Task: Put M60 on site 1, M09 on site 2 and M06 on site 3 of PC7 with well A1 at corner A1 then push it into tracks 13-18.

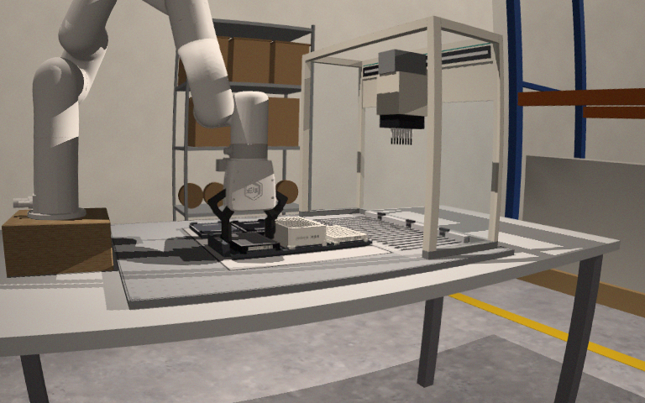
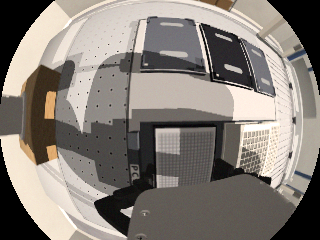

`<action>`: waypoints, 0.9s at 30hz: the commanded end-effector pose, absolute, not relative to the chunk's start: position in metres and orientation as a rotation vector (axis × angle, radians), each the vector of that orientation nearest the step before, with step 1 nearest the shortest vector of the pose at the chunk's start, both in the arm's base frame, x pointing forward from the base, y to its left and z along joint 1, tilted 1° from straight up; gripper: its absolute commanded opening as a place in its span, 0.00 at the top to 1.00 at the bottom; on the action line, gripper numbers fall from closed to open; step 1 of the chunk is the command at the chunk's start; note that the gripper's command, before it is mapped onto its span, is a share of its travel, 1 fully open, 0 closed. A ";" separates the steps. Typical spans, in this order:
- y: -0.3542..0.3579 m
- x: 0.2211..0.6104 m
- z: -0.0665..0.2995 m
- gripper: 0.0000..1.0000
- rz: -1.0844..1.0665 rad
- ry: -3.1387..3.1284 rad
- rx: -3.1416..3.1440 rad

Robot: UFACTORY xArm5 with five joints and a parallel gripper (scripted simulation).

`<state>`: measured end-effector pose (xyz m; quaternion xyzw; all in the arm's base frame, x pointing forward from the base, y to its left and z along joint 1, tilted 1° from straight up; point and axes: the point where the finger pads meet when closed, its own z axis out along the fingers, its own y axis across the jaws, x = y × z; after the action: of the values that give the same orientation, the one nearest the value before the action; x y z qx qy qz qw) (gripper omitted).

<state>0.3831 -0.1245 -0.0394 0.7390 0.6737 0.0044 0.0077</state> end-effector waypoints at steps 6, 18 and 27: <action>-0.125 0.384 -0.039 0.00 0.033 2.109 2.313; -0.125 0.384 -0.039 0.00 0.033 2.109 2.313; -0.125 0.384 -0.032 0.00 0.033 2.109 2.313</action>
<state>0.3829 -0.1244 -0.0374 0.7390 0.6737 0.0042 0.0074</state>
